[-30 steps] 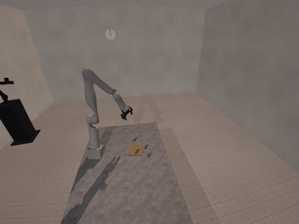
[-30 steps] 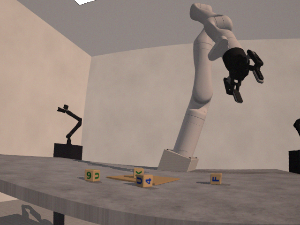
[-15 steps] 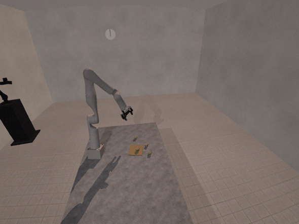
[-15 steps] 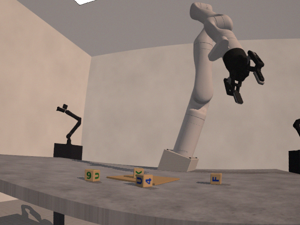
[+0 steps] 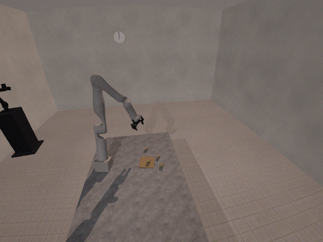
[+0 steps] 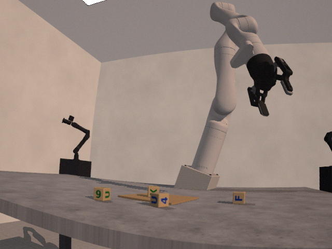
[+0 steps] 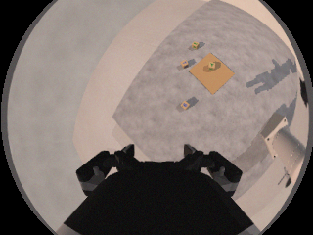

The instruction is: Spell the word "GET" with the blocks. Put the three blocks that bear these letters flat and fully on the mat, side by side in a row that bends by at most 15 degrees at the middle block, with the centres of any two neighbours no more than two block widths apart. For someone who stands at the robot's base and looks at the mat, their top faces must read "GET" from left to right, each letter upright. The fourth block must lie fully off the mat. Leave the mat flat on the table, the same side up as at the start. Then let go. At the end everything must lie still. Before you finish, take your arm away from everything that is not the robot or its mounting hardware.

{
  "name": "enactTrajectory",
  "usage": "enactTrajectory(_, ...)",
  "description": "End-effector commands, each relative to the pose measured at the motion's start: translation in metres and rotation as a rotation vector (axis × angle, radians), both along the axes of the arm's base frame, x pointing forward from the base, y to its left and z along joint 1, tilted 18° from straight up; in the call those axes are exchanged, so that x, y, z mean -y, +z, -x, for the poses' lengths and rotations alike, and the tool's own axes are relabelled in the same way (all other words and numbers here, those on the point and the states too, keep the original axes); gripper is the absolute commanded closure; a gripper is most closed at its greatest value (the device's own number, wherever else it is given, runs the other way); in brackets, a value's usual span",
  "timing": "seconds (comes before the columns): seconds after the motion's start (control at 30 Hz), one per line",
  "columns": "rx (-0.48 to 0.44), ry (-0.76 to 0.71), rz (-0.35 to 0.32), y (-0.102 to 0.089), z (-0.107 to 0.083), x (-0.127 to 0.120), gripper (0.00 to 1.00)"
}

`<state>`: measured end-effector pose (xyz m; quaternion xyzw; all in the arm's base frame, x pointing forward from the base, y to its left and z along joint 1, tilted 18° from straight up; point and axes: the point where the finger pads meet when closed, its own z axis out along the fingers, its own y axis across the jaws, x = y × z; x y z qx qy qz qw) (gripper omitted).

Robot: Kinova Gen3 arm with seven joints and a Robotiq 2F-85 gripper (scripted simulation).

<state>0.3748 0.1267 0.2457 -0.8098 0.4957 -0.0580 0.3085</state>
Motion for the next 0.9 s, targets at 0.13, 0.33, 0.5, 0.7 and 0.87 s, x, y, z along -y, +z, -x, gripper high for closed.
enactTrajectory(0.13, -0.01, 0.009, 0.001, -0.0035, -0.0016, -0.0012, 0.0)
enactTrajectory(0.33, -0.01, 0.009, 0.001, -0.0035, -0.0016, -0.0012, 0.0)
enactTrajectory(0.5, -0.01, 0.009, 0.001, -0.0035, -0.0016, -0.0012, 0.0)
enactTrajectory(0.7, -0.022, 0.014, 0.003, -0.0075, -0.0031, -0.0011, 0.0)
enactTrajectory(0.87, -0.022, 0.014, 0.003, -0.0075, -0.0031, -0.0011, 0.0)
